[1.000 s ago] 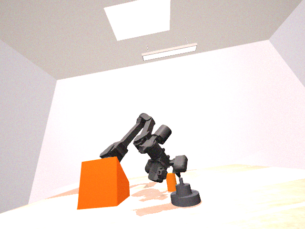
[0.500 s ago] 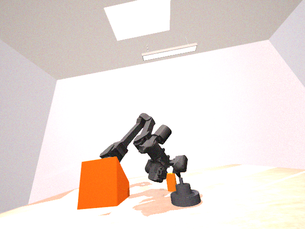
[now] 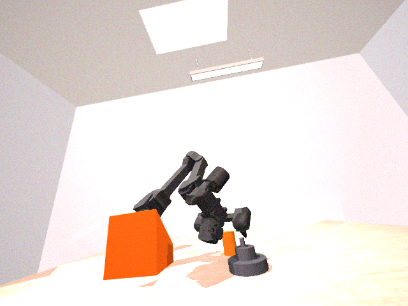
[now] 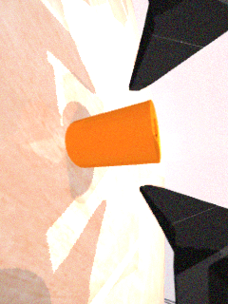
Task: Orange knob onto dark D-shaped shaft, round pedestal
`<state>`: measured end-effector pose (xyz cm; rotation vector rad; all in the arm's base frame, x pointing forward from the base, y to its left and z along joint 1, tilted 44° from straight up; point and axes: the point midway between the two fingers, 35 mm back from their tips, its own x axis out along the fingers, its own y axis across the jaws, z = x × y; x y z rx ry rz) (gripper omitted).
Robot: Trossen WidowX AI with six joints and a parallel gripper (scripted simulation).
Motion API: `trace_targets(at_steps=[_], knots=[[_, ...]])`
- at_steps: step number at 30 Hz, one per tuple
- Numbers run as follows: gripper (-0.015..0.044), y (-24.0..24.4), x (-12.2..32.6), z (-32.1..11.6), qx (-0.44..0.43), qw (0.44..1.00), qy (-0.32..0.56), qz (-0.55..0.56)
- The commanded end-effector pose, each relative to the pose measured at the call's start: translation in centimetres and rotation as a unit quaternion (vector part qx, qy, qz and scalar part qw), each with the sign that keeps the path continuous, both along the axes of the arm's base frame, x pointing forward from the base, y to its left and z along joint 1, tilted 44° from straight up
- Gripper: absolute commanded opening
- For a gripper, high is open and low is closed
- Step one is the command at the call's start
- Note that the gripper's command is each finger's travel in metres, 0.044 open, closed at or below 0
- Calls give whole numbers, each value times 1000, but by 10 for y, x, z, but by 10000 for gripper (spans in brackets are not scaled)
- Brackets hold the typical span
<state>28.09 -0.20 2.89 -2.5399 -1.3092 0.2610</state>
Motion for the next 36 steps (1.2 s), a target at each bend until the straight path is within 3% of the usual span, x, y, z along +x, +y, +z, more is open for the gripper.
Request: trace_targets(at_steps=[1,13,21,36], knots=[[440,0,0,-1,-1,1000,-1,-1],[440,-21,0,-27,-45,999,16,-12],[440,-36,0,-16,-89,995,-34,-9],[440,-49,-15,35,-40,999,-6,-8]])
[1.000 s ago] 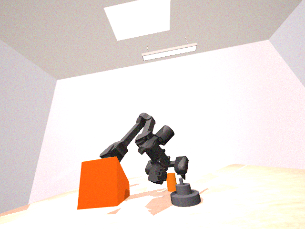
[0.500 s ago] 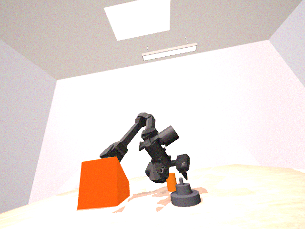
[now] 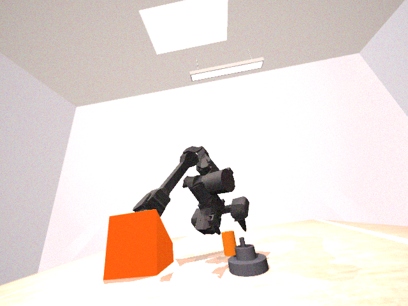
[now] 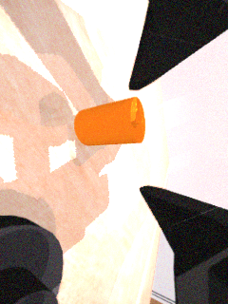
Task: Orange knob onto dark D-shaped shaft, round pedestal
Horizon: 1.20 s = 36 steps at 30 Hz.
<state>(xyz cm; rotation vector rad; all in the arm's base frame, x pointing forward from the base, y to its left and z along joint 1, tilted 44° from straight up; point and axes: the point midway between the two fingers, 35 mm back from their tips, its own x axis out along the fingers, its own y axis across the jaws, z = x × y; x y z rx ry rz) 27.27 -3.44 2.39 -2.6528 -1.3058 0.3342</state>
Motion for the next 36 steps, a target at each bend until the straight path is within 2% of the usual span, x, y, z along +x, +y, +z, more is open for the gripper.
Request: trace_targets(at_steps=[1,5,16,18,21,26,36], knots=[[440,-18,-7,45,24,1000,0,2],[440,-20,-9,63,50,999,17,0],[440,-20,-9,64,48,999,20,7],[440,-13,-13,66,20,997,44,54],[440,-10,-20,67,-76,982,115,128],[440,-31,-14,72,-250,935,222,118],[440,-32,-14,73,-256,933,226,115]])
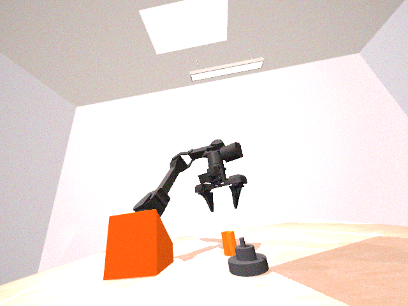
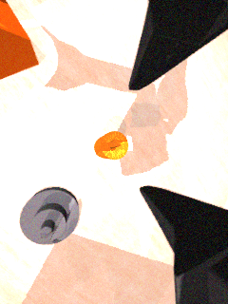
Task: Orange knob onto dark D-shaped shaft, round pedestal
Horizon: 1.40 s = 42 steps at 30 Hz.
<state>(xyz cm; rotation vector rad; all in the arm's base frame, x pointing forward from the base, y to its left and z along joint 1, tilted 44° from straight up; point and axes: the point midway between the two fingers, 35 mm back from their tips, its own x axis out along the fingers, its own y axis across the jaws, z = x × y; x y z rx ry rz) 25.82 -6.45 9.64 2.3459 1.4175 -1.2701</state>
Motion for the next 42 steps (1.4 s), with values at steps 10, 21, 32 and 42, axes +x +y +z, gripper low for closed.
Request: trace_targets(at_steps=[10,21,32,42], knots=[[440,-2,1,0,-72,953,-202,216],[440,-1,1,0,-162,668,-497,531],[440,-1,1,0,-186,494,-581,620],[440,-1,1,0,-186,494,-581,620]])
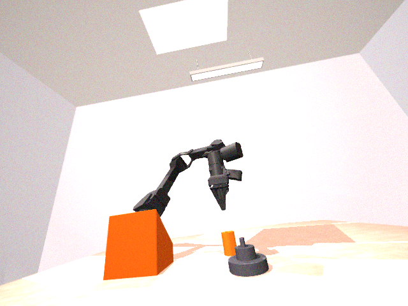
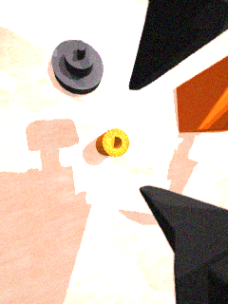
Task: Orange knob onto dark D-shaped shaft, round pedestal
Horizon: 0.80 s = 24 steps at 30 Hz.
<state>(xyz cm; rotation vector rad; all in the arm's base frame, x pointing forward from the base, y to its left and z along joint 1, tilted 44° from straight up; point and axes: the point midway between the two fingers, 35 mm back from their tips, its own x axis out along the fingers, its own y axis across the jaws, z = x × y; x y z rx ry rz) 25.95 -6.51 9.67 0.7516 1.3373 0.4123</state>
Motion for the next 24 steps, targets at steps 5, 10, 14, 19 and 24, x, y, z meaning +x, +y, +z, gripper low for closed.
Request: trace_targets(at_steps=[5,10,14,19,24], knots=[[440,20,6,-23,-5,1000,-10,12],[440,25,8,-28,-5,1000,-10,12],[440,32,10,-36,-5,1000,-10,12],[440,36,12,-40,-5,1000,-10,12],[440,41,14,-46,-6,1000,-10,12]])
